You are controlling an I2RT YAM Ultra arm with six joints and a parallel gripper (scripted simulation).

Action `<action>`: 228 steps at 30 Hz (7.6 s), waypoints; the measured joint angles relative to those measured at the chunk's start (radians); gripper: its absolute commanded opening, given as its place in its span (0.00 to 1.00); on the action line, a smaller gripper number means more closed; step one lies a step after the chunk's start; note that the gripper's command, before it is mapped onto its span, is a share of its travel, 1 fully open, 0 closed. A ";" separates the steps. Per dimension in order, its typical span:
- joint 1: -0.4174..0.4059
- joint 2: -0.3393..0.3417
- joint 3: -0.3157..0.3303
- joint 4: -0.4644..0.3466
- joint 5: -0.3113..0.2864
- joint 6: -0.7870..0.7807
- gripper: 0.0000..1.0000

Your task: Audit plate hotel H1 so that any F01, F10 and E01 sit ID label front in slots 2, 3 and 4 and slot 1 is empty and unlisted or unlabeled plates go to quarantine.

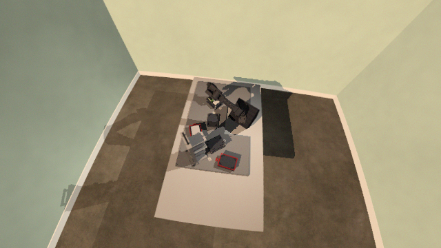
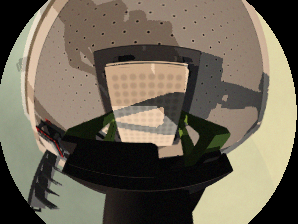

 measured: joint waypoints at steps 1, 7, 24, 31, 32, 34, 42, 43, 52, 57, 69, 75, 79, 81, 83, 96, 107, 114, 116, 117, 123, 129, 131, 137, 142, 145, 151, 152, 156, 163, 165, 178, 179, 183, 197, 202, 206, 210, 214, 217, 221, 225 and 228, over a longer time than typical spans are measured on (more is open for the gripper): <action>0.000 0.000 0.000 0.000 0.000 0.000 0.86; 0.000 0.000 0.000 0.000 0.000 0.000 0.86; -0.002 -0.005 0.000 -0.006 0.003 -0.004 0.86; -0.011 -0.017 0.000 -0.021 0.003 -0.014 0.86; -0.012 -0.019 0.000 -0.023 0.003 -0.016 0.86; -0.014 -0.023 0.000 -0.029 0.003 -0.019 0.86; -0.027 -0.036 0.000 -0.056 0.003 -0.035 0.86; -0.028 -0.038 0.000 -0.060 0.003 -0.036 0.86; -0.038 -0.047 0.001 -0.089 0.005 -0.050 0.86; -0.047 -0.055 0.016 -0.106 0.006 -0.060 0.86; -0.061 -0.062 0.029 -0.143 0.009 -0.079 0.86; -0.071 -0.074 0.036 -0.167 0.011 -0.089 0.86; -0.076 -0.082 0.044 -0.179 0.011 -0.095 0.86; -0.078 -0.082 0.050 -0.185 0.011 -0.099 0.86; -0.079 -0.081 0.053 -0.185 0.011 -0.101 0.86; -0.090 -0.092 0.055 -0.215 0.014 -0.121 0.86; -0.101 -0.095 0.074 -0.238 0.014 -0.124 0.86; -0.101 -0.095 0.074 -0.239 0.014 -0.124 0.86; -0.102 -0.095 0.074 -0.239 0.015 -0.124 0.86; -0.101 -0.095 0.074 -0.239 0.015 -0.124 0.86; -0.102 -0.095 0.074 -0.242 0.016 -0.126 0.86; -0.115 -0.108 0.082 -0.282 0.022 -0.143 0.86; -0.122 -0.110 0.096 -0.298 0.022 -0.149 0.86; -0.144 -0.120 0.136 -0.346 0.027 -0.174 0.86; -0.163 -0.129 0.166 -0.397 0.032 -0.195 0.86; -0.175 -0.133 0.185 -0.427 0.035 -0.208 0.86; -0.189 -0.137 0.213 -0.477 0.040 -0.229 0.86; -0.192 -0.137 0.220 -0.487 0.040 -0.233 0.86; -0.206 -0.137 0.251 -0.528 0.044 -0.249 0.86; -0.233 -0.139 0.304 -0.595 0.052 -0.277 0.86; -0.238 -0.142 0.314 -0.612 0.053 -0.283 0.86; -0.266 -0.143 0.385 -0.704 0.061 -0.308 0.86; -0.265 -0.147 0.379 -0.706 0.061 -0.302 0.86; -0.257 -0.171 0.348 -0.707 0.061 -0.268 0.86; -0.183 -0.324 0.219 -0.690 0.045 -0.048 0.86; -0.178 -0.360 0.180 -0.676 0.038 0.018 0.86; -0.157 -0.403 0.138 -0.671 0.036 0.094 0.86; -0.136 -0.451 0.103 -0.668 0.028 0.176 0.86; -0.123 -0.491 0.076 -0.665 0.025 0.235 0.86; -0.117 -0.509 0.063 -0.659 0.020 0.261 0.86; -0.097 -0.546 0.027 -0.653 0.019 0.304 0.86; -0.079 -0.594 -0.010 -0.652 0.013 0.373 0.86; -0.069 -0.631 -0.035 -0.650 0.012 0.433 0.86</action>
